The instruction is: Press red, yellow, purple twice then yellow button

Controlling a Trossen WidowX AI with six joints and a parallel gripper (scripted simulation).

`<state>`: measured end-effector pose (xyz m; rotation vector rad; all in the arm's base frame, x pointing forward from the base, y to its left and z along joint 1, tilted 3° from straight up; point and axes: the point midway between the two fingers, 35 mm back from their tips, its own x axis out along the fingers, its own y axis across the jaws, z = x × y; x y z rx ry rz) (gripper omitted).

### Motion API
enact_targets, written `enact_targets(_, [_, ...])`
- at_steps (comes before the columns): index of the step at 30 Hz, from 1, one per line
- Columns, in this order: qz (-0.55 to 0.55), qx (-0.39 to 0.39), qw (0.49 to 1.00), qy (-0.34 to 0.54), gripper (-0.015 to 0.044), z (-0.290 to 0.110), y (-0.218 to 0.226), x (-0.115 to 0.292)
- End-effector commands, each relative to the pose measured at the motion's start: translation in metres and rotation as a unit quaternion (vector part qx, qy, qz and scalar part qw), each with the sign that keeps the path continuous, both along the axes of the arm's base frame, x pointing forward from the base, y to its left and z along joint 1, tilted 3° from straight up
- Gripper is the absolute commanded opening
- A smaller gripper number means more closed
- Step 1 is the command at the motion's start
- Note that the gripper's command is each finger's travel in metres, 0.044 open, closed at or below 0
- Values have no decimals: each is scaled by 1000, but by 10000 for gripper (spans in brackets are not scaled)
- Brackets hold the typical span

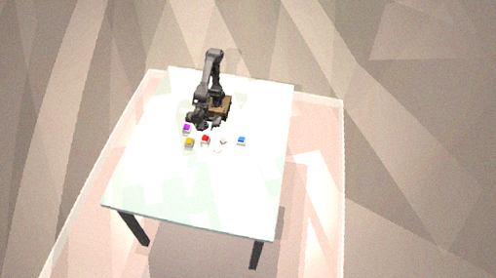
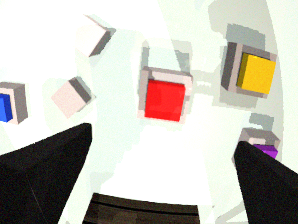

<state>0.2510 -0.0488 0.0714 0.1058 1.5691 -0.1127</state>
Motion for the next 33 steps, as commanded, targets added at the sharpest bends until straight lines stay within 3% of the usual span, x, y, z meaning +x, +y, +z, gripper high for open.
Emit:
enact_targets(1, [-5,1,1000,13,269,-40,0,-6])
enact_targets(11, [-5,1,1000,13,20,-50,0,-7])
enact_targets(33, [-5,1,1000,13,20,-72,0,-7])
